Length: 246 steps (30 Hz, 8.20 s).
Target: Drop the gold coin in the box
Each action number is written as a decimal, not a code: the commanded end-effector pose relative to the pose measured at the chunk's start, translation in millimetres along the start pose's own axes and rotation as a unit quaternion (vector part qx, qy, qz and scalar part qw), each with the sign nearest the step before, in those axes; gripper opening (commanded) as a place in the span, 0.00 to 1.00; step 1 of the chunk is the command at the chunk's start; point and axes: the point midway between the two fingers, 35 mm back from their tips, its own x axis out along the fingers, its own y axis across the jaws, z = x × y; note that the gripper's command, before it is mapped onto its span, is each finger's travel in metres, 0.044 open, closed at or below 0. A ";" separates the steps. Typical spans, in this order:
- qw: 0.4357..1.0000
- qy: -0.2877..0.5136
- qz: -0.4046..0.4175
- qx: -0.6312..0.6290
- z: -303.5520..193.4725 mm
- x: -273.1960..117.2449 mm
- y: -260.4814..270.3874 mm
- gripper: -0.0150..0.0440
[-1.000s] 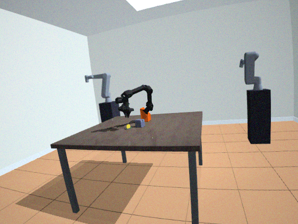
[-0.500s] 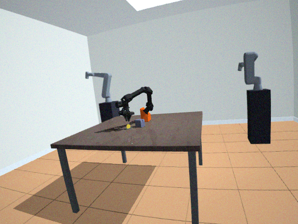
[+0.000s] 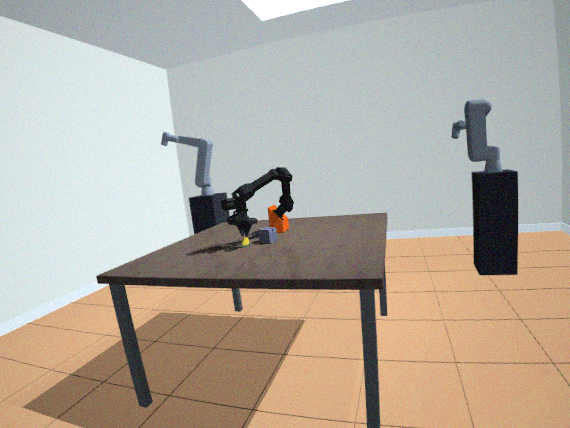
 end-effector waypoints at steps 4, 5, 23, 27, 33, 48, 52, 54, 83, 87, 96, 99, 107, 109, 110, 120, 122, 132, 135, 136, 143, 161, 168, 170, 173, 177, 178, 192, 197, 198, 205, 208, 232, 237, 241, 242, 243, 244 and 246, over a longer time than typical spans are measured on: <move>1.000 0.004 0.001 0.004 -1.3 13.9 -1.1 0.53; 1.000 0.004 0.001 0.004 -1.3 15.5 -1.1 0.53; 1.000 0.005 0.003 0.004 -2.8 43.7 -1.3 0.53; 1.000 0.005 0.003 0.004 -2.9 44.7 -1.3 0.44; 1.000 0.005 0.003 0.004 -2.9 44.7 -1.3 0.25; 1.000 0.004 0.002 0.004 -0.8 31.5 -1.3 0.25; 1.000 0.003 0.001 0.005 0.2 21.6 -1.5 0.25; 1.000 0.003 0.000 0.005 0.5 16.7 -1.7 0.25; 1.000 0.004 0.001 0.007 -1.5 -51.0 -2.3 0.25; 0.998 0.004 0.000 0.065 -1.6 -51.1 -2.9 0.25; 0.976 0.004 0.000 0.219 -1.7 -51.2 -4.4 0.25; 0.963 0.004 -0.001 0.270 -1.8 -51.3 -4.9 0.25; 0.916 0.003 -0.001 0.400 -1.9 -51.4 -6.2 0.25; 0.902 0.003 -0.001 0.432 -2.0 -51.5 -6.6 0.25; 0.894 0.003 -0.001 0.448 -2.0 -51.5 -6.7 0.25; 0.803 0.003 -0.002 0.595 -2.2 -51.7 -8.4 0.25; 0.782 0.003 -0.002 0.623 -2.2 -51.7 -8.7 0.25; 0.743 0.003 -0.002 0.669 -2.3 -51.8 -9.3 0.25; 0.743 0.003 -0.002 0.669 -5.3 -52.3 -6.9 0.25; 0.743 0.003 -0.002 0.669 -7.4 -52.6 -5.3 0.25; 0.743 0.003 -0.002 0.669 -22.3 -54.5 5.4 0.25; 0.748 0.003 -0.002 0.664 -62.4 -55.7 28.0 0.25; 0.751 0.003 -0.002 0.661 -78.5 -54.9 34.9 0.25; 0.751 0.003 -0.002 0.661 -83.3 -54.6 36.7 0.25; 0.750 0.004 -0.003 0.662 -90.4 -54.2 39.3 0.25; 0.747 0.004 -0.003 0.665 -100.1 -53.6 42.5 0.25; 0.746 0.005 -0.003 0.666 -102.6 -53.4 43.3 0.25; 0.743 0.006 -0.005 0.669 -113.5 -52.2 45.5 0.25; 0.743 0.006 -0.005 0.669 -113.5 -52.2 45.5 0.25; 0.743 0.006 -0.005 0.669 -113.7 -52.2 45.6 0.25; 0.741 0.006 -0.005 0.671 -118.6 -51.8 47.0 0.25; 0.740 0.006 -0.005 0.672 -120.2 -52.2 47.8 0.25; 0.740 0.006 -0.006 0.673 -118.6 -44.9 48.1 0.25; 0.740 0.006 -0.006 0.673 -119.1 -42.2 48.0 0.25; 0.740 0.006 -0.006 0.673 -119.3 -40.0 47.9 0.25; 0.740 0.006 -0.006 0.673 -119.4 -39.4 47.9 0.25; 0.740 0.006 -0.006 0.673 -119.4 -38.9 47.8 0.25; 0.740 0.006 -0.006 0.673 -119.4 -38.3 47.8 0.25; 0.740 0.006 -0.006 0.673 -119.4 -37.3 47.8 0.25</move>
